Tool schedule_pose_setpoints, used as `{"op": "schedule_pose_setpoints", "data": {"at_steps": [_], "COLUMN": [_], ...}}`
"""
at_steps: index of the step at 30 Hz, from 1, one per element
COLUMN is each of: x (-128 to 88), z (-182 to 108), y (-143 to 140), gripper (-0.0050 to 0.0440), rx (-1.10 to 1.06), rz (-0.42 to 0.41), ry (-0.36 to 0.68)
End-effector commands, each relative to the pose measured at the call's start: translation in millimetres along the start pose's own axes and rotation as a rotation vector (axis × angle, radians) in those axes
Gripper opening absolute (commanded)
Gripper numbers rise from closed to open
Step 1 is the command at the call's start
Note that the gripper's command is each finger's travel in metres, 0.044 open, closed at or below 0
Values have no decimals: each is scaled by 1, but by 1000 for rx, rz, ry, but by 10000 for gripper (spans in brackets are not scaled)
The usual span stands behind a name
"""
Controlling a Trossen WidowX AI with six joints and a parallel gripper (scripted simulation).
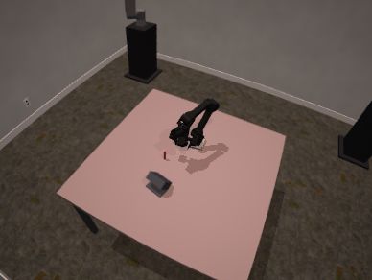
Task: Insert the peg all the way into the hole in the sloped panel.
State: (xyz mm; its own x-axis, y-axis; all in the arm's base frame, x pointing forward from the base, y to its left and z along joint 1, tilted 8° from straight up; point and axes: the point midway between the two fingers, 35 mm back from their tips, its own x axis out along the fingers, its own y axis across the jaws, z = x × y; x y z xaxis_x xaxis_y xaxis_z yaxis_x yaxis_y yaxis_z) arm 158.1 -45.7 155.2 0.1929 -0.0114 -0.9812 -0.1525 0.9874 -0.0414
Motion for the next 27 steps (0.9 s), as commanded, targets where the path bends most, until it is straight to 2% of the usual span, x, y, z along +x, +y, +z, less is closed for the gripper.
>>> {"op": "schedule_pose_setpoints", "data": {"at_steps": [1,17,19,27], "x": [-3,-3,-3,-3], "z": [2,2,2,15], "y": [-1,-1,-2,-17], "gripper": [400,400,440,440], "rx": [-1,-1,-2,-24], "rz": [-6,-6,-6,-1], "ry": [-12,-12,-12,-1]}}
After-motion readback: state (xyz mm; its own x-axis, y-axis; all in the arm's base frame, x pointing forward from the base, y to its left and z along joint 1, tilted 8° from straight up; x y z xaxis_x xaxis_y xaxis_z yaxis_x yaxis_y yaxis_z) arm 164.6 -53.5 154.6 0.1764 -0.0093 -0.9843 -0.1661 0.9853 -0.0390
